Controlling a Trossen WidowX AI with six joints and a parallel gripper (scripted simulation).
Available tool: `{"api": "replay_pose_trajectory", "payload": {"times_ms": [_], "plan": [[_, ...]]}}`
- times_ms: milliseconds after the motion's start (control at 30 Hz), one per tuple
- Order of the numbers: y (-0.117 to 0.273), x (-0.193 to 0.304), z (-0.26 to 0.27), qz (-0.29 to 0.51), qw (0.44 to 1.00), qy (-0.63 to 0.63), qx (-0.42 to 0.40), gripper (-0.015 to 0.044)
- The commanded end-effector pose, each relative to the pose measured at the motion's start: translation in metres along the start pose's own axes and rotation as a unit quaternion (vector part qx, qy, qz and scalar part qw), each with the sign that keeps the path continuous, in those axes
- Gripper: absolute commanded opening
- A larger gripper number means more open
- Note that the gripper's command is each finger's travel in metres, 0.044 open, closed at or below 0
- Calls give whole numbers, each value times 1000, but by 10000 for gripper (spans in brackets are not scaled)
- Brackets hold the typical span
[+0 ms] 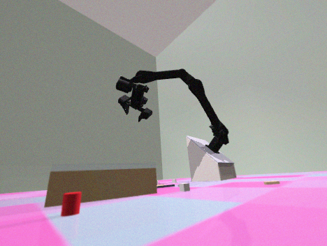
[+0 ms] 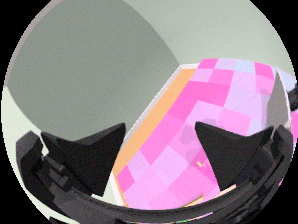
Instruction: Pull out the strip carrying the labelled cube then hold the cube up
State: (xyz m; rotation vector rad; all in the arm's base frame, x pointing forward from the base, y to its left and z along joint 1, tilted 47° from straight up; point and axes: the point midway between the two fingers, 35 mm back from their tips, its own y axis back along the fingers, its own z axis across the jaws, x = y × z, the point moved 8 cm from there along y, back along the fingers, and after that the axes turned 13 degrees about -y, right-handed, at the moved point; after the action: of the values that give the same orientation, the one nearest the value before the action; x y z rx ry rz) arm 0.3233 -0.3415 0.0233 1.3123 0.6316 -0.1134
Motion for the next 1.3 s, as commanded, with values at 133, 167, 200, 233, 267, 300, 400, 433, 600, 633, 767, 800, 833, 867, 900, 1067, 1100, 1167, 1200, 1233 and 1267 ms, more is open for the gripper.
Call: {"api": "replay_pose_trajectory", "payload": {"times_ms": [133,167,200,233,267,300,400,433,600,633,767,800,833,867,900,1067,1100,1167,1200,1233,1267], "plan": [[3,9,-13,84,994,66,-13,400],[4,12,-18,108,990,85,-19,400],[5,14,-22,132,985,106,-27,400],[6,16,-27,155,979,126,-36,400],[7,18,-32,178,972,147,-47,400],[9,19,-37,200,964,168,-58,400],[14,23,-53,263,931,231,-99,400],[16,23,-59,283,918,252,-115,400],[26,23,-93,367,835,354,-208,400],[28,22,-100,381,814,373,-229,400],[38,16,-132,424,721,445,-319,400],[40,14,-141,432,695,461,-342,400],[42,12,-150,438,668,477,-366,400],[44,9,-159,443,640,491,-390,400],[46,6,-168,447,611,505,-413,400],[56,-14,-218,447,454,558,-532,400],[57,-18,-227,444,426,564,-550,400],[58,-21,-234,441,403,568,-565,400],[58,-21,-234,441,403,568,-565,400],[58,-21,-234,441,403,568,-565,400],[58,-21,-234,441,403,568,-565,400]]}}
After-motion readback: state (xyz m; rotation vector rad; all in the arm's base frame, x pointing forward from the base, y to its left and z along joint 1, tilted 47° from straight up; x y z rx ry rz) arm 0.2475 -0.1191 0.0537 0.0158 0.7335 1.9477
